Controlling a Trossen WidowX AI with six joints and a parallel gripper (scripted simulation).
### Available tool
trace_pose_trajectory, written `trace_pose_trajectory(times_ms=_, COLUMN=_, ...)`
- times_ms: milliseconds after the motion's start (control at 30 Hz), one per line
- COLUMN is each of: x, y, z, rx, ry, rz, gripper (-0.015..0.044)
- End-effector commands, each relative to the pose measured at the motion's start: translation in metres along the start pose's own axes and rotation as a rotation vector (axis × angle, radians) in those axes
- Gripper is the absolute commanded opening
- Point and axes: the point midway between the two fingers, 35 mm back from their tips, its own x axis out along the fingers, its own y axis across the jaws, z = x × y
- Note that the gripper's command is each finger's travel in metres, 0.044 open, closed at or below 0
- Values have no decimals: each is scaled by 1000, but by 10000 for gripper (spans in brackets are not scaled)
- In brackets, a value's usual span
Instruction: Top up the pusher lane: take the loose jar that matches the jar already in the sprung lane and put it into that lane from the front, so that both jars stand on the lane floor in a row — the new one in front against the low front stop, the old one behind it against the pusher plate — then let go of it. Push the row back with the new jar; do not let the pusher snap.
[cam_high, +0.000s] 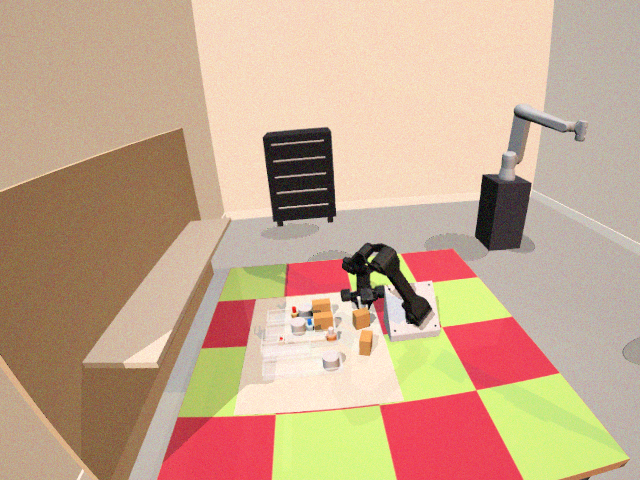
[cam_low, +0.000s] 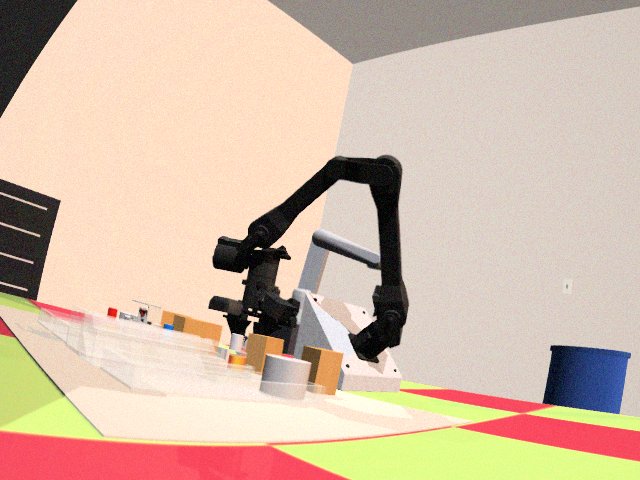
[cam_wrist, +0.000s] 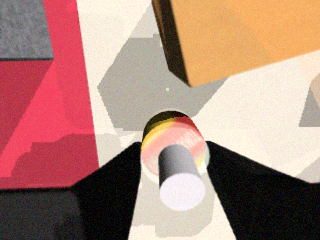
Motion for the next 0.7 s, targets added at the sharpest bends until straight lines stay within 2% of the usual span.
trace_pose_trajectory(times_ms=0, x=-1, y=0, z=0, rx=3, ry=-2, rz=-2, gripper=65)
trace_pose_trajectory(times_ms=100, x=-15, y=-3, z=-1, rx=4, ry=0, rz=-2, gripper=0)
trace_pose_trajectory(times_ms=533, x=-99, y=-5, z=3, rx=5, ry=2, rz=-1, gripper=0)
trace_pose_trajectory(times_ms=667, x=-103, y=-4, z=3, rx=5, ry=2, rz=-1, gripper=0)
